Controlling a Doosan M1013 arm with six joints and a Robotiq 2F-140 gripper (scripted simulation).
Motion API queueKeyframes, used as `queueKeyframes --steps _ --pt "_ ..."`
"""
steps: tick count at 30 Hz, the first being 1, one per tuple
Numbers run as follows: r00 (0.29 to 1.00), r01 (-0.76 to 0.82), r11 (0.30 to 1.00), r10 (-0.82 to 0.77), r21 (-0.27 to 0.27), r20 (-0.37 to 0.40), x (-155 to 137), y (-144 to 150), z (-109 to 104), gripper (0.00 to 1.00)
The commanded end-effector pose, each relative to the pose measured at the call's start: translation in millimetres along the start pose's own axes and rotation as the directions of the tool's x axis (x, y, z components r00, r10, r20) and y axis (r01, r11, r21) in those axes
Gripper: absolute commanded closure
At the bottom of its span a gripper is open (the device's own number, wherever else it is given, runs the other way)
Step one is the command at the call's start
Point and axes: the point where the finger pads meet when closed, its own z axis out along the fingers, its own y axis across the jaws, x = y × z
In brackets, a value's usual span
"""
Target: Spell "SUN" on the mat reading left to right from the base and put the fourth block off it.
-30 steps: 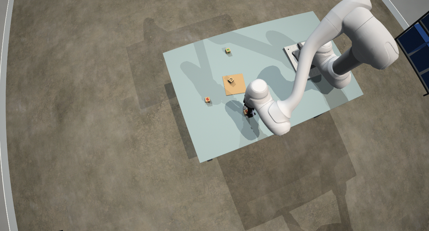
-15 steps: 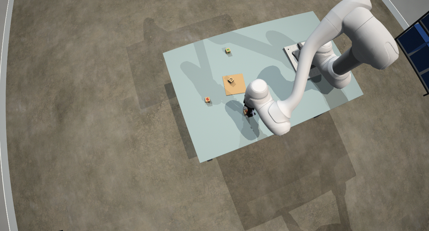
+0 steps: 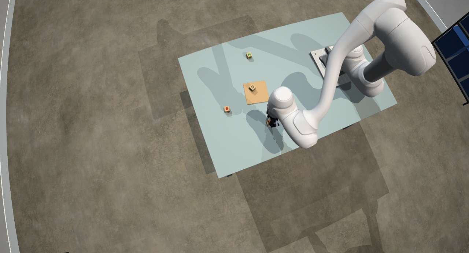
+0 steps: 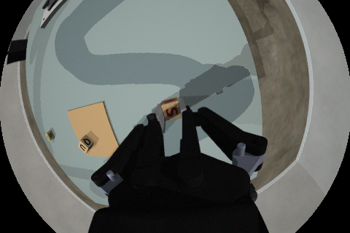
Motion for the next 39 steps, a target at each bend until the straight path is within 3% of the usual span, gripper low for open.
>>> queueKeyframes --steps 1,21,28,39 --pt "1.0 -0.002 1.0 0.002 -0.002 -0.006 3 3 5 0.84" --pt "1.0 -0.002 1.0 0.002 -0.002 -0.006 3 3 5 0.84" --pt "1.0 -0.002 1.0 0.002 -0.002 -0.006 3 3 -9 0.84" --pt "1.0 -0.002 1.0 0.002 -0.002 -0.006 3 3 -83 0.84"
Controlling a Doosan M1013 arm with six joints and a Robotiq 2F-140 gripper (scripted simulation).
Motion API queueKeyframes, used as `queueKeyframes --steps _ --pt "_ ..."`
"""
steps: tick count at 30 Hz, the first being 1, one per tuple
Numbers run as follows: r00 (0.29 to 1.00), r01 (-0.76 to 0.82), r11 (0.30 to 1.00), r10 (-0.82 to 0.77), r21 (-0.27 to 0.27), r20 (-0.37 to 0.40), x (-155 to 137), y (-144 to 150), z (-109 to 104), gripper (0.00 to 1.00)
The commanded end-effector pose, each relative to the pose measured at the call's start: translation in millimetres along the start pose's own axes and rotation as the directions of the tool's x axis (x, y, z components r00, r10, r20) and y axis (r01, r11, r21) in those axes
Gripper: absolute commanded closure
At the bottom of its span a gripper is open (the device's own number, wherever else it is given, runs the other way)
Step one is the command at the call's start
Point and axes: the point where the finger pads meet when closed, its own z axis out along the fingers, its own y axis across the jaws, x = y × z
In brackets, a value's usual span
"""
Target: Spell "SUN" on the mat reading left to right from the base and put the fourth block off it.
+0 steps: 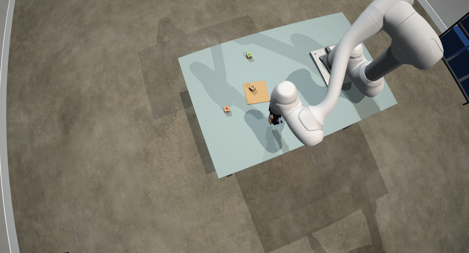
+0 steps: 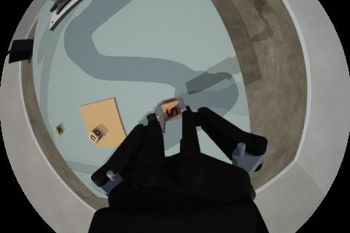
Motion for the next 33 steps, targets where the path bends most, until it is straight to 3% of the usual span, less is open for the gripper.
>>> queueKeyframes --steps 1,33 --pt "1.0 -0.006 1.0 0.006 0.0 0.004 -1.5 -0.7 -27.3 0.84" --pt "1.0 -0.006 1.0 0.006 0.0 0.004 -1.5 -0.7 -34.5 0.84"
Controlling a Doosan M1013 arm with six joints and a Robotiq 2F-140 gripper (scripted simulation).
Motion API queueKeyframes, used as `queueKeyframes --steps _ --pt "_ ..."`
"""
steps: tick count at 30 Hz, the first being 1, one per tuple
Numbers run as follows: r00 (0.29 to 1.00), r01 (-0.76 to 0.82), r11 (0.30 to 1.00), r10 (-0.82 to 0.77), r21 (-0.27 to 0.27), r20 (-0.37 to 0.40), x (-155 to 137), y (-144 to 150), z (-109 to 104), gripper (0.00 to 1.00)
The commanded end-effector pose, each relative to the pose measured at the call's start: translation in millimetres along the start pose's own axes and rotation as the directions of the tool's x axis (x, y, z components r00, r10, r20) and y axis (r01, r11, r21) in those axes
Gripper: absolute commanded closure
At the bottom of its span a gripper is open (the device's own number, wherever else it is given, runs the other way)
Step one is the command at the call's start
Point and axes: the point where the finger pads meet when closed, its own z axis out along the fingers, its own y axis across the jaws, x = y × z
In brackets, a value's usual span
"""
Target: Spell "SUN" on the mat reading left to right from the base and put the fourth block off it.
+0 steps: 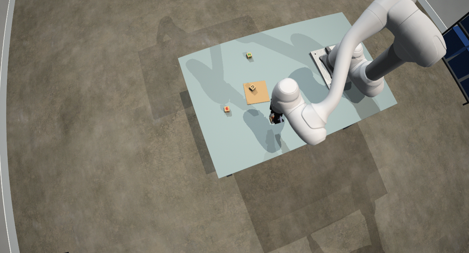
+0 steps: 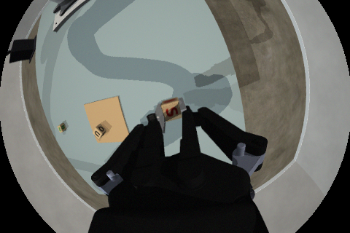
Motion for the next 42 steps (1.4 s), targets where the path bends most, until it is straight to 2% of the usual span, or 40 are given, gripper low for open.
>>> queueKeyframes --steps 1,17,22,24,25,32,39,41,42 --pt "1.0 -0.007 1.0 0.007 0.002 0.006 -2 -3 -5 0.84" --pt "1.0 -0.016 1.0 0.016 0.002 0.006 -3 -4 -5 0.84" --pt "0.977 -0.212 0.977 0.212 0.001 0.006 -7 -26 -6 0.84" --pt "0.977 -0.212 0.977 0.212 0.001 0.006 -7 -26 -6 0.84" --pt "0.957 -0.289 0.957 0.289 0.001 0.007 -9 -35 -7 0.84" --pt "0.865 -0.502 0.865 0.502 -0.001 0.007 -13 -61 -8 0.84" --pt "0.722 -0.691 0.722 0.691 -0.002 0.006 -15 -88 -8 0.84" --pt "0.722 -0.691 0.722 0.691 -0.002 0.006 -15 -88 -8 0.84" --pt "0.665 -0.747 0.665 0.747 -0.003 0.006 -16 -97 -9 0.84"
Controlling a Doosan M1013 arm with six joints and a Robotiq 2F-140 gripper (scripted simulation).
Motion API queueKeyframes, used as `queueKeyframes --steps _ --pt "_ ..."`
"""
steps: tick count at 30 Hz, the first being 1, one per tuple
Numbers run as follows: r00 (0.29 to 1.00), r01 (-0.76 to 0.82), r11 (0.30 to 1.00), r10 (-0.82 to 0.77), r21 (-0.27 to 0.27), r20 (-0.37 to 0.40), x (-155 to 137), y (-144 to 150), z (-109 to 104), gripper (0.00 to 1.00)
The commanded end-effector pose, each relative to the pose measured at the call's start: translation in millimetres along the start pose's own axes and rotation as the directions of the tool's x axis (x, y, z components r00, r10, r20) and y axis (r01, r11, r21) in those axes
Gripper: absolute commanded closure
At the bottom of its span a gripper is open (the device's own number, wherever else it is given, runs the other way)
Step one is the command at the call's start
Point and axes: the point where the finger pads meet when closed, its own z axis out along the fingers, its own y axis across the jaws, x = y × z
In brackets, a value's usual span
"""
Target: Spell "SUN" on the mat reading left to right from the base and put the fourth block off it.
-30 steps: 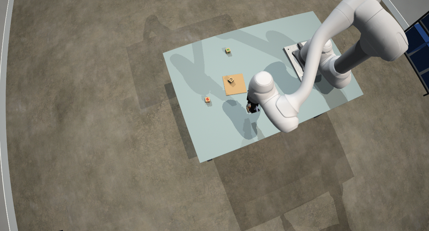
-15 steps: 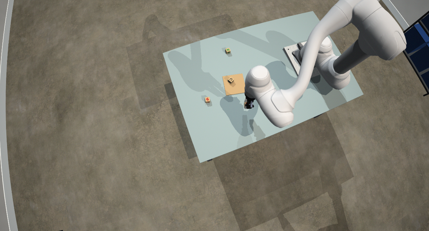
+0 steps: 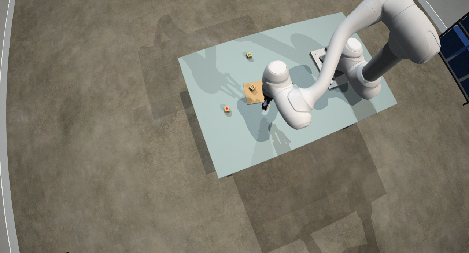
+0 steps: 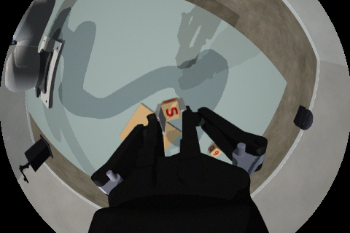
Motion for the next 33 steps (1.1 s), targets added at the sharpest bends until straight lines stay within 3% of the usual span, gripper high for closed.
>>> queueKeyframes --steps 1,8,14,16,19,33 --pt "0.99 -0.138 0.99 0.138 0.002 0.009 -13 -14 -3 0.84" --pt "0.929 -0.369 0.929 0.369 0.0 0.009 -32 -33 -4 0.84" --pt "0.834 -0.551 0.834 0.551 -0.002 0.008 -47 -50 -4 0.84" --pt "0.834 -0.551 0.834 0.551 -0.002 0.008 -47 -50 -4 0.84" --pt "0.768 -0.641 0.768 0.641 -0.003 0.008 -55 -59 -5 0.84" --pt "0.748 -0.663 0.748 0.663 -0.003 0.008 -57 -61 -5 0.84"
